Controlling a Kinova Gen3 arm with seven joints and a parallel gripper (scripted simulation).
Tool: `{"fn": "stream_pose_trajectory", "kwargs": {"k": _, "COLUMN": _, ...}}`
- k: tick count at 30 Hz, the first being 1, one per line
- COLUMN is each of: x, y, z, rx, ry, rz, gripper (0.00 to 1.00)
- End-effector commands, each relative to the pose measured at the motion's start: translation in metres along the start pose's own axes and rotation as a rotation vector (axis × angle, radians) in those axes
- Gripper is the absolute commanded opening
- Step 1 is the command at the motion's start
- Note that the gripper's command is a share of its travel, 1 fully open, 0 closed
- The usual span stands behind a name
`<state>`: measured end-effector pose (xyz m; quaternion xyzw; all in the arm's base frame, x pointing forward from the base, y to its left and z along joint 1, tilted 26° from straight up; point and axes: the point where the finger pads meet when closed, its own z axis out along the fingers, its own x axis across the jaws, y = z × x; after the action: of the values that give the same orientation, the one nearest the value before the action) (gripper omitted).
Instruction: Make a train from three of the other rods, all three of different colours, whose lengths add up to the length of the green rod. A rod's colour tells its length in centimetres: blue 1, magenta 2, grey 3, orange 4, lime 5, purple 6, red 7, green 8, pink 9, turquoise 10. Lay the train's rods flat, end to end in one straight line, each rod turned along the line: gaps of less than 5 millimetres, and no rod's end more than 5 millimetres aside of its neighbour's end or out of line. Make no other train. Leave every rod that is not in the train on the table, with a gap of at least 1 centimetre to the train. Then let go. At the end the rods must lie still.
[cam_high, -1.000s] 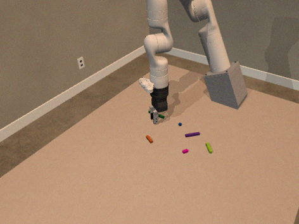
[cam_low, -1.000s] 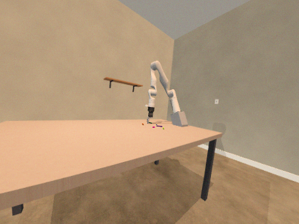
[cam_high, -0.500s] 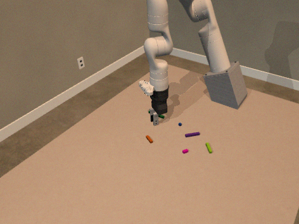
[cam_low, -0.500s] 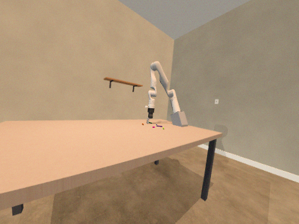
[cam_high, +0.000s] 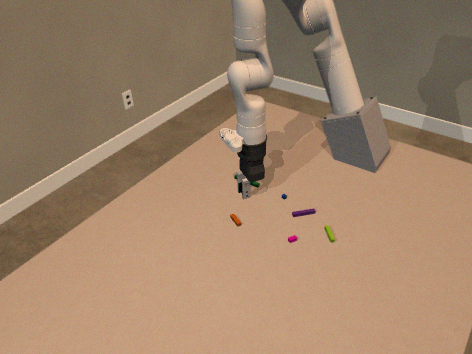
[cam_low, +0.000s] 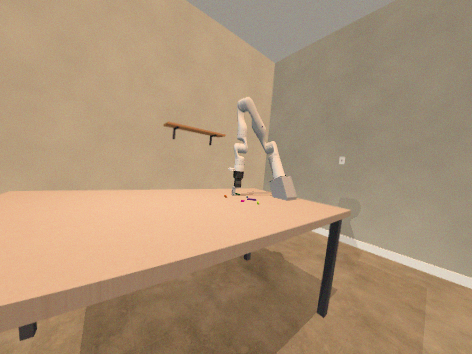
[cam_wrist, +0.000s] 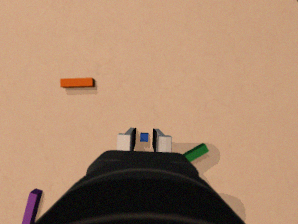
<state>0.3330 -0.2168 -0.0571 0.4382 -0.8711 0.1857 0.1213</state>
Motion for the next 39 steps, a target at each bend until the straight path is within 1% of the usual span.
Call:
{"fn": "stream_pose_trajectory", "kwargs": {"k": 1, "x": -0.0003, "y": -0.0003, "z": -0.0004, "rx": 0.001, "ry": -0.001, "rz": 0.000, "gripper": 0.54}}
{"fn": "stream_pose_trajectory", "kwargs": {"k": 27, "x": -0.0003, "y": -0.0003, "z": -0.0004, "rx": 0.001, "ry": -0.001, "rz": 0.000, "gripper": 0.54}}
{"fn": "stream_pose_trajectory", "kwargs": {"k": 28, "x": -0.0003, "y": -0.0003, "z": -0.0004, "rx": 0.001, "ry": -0.001, "rz": 0.000, "gripper": 0.24}}
{"fn": "stream_pose_trajectory", "kwargs": {"k": 39, "x": -0.0003, "y": -0.0003, "z": -0.0004, "rx": 0.001, "ry": -0.001, "rz": 0.000, "gripper": 0.24}}
